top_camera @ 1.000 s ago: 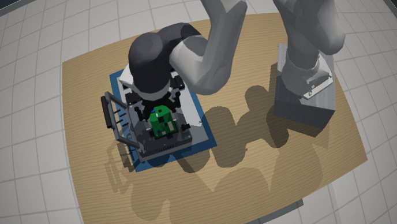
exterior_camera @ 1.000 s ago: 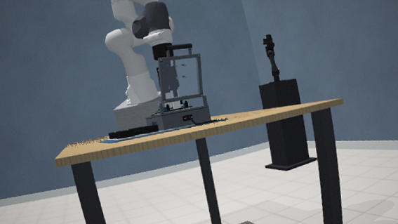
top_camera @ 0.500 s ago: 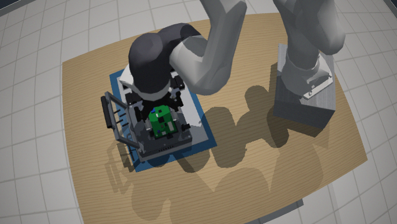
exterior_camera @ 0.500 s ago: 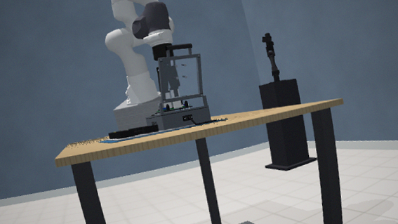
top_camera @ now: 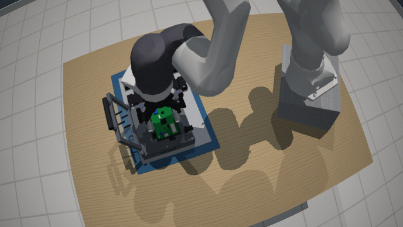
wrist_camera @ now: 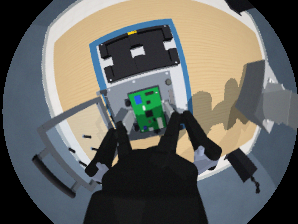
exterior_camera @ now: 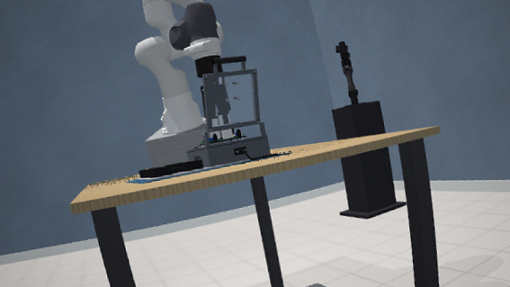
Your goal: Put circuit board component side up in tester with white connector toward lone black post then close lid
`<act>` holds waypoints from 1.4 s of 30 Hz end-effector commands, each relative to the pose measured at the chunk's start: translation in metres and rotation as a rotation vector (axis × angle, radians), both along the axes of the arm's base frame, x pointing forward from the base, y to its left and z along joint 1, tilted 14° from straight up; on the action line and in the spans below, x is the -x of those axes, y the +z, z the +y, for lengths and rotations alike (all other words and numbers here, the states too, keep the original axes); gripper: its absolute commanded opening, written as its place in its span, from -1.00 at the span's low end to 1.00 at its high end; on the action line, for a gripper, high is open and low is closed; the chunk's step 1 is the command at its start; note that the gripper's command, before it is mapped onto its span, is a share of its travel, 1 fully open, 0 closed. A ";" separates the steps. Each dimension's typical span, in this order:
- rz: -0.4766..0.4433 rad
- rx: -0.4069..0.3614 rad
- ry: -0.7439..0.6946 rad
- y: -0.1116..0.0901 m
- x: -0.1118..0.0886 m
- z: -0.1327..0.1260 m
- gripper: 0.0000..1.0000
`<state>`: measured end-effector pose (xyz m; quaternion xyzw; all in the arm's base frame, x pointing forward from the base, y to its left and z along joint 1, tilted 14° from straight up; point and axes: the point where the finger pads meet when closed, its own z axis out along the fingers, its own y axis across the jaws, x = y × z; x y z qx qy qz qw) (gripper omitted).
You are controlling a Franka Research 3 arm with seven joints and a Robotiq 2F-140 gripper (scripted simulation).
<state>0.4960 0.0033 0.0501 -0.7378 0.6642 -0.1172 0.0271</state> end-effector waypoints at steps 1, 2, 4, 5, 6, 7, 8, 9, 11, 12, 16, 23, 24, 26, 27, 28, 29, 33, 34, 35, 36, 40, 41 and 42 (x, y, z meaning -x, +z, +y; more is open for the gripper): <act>-0.003 0.001 0.000 0.001 -0.002 -0.002 0.16; -0.003 0.001 0.000 0.001 -0.002 -0.002 0.16; -0.003 0.001 0.000 0.001 -0.002 -0.002 0.16; -0.003 0.001 0.000 0.001 -0.002 -0.002 0.16; -0.003 0.001 0.000 0.001 -0.002 -0.002 0.16; -0.003 0.001 0.000 0.001 -0.002 -0.002 0.16; -0.003 0.001 0.000 0.001 -0.002 -0.002 0.16; -0.003 0.001 0.000 0.001 -0.002 -0.002 0.16; -0.003 0.001 0.000 0.001 -0.002 -0.002 0.16; -0.003 0.001 0.000 0.001 -0.002 -0.002 0.16; -0.003 0.001 0.000 0.001 -0.002 -0.002 0.16; -0.003 0.001 0.000 0.001 -0.002 -0.001 0.16; -0.003 0.001 0.000 0.001 -0.001 -0.001 0.16; -0.003 0.001 0.000 0.002 -0.001 -0.001 0.16; -0.003 0.001 0.000 0.002 -0.001 -0.001 0.16; -0.003 0.001 0.000 0.003 -0.001 -0.001 0.16; -0.003 0.001 0.000 0.004 -0.001 -0.001 0.16; -0.003 0.001 0.000 0.006 0.000 -0.001 0.16; -0.003 0.001 0.000 0.007 0.000 -0.001 0.16; -0.003 0.001 0.000 0.009 0.000 -0.001 0.16; -0.003 0.001 0.000 0.010 0.001 0.000 0.16; -0.003 0.001 0.000 0.019 0.002 0.001 0.16; -0.003 0.001 0.000 0.021 0.003 0.001 0.16; -0.003 0.001 0.000 0.024 0.004 0.001 0.16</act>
